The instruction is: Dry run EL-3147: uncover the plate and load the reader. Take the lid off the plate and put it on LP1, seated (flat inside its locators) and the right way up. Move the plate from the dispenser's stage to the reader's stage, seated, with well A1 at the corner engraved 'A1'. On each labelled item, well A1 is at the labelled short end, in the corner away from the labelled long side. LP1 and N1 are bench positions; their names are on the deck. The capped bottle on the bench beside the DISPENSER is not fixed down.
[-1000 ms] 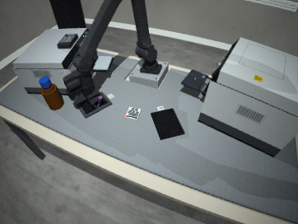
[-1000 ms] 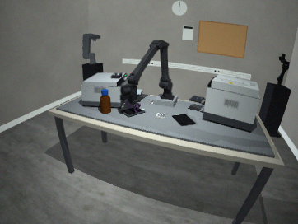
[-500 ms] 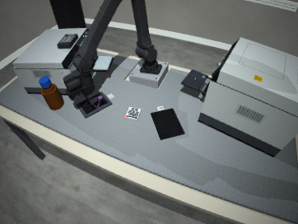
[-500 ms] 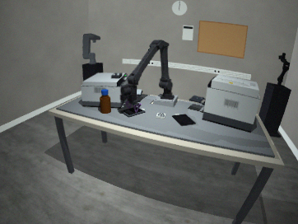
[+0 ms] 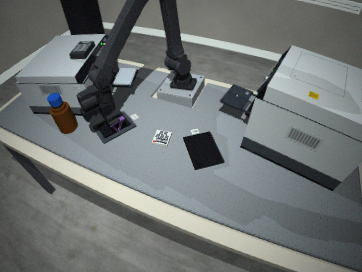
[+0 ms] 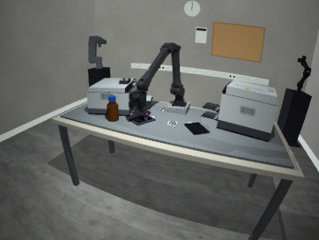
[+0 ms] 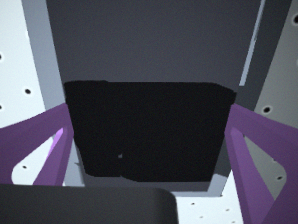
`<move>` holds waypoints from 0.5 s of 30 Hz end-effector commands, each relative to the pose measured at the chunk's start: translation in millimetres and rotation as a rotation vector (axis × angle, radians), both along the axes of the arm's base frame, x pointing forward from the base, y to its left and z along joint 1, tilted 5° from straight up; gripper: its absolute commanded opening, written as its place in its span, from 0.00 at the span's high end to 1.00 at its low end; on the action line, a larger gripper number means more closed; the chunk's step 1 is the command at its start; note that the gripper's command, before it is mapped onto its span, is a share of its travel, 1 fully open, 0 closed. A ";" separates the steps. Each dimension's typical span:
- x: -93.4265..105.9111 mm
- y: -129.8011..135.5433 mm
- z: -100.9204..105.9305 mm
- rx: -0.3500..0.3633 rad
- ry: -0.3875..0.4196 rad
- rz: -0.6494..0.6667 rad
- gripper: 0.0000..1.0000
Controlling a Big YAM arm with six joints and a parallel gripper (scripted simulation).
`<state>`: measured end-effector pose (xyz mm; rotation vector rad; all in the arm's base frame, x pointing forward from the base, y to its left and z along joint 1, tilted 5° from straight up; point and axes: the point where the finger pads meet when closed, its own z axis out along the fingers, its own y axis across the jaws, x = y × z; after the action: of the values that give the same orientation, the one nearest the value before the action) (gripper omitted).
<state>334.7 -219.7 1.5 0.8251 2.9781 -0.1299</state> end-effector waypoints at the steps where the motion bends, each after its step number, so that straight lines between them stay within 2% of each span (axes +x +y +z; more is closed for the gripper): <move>1: -16.1 4.0 -22.6 0.030 0.045 -0.003 0.15; 4: -17.9 4.6 -23.9 0.032 0.049 -0.002 0.15; 5: -17.9 4.6 -23.9 0.032 0.049 -0.002 0.00; 15: -17.9 4.6 -23.9 0.032 0.049 -0.002 0.00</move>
<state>332.3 -218.5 -0.1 0.8287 2.9814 -0.1217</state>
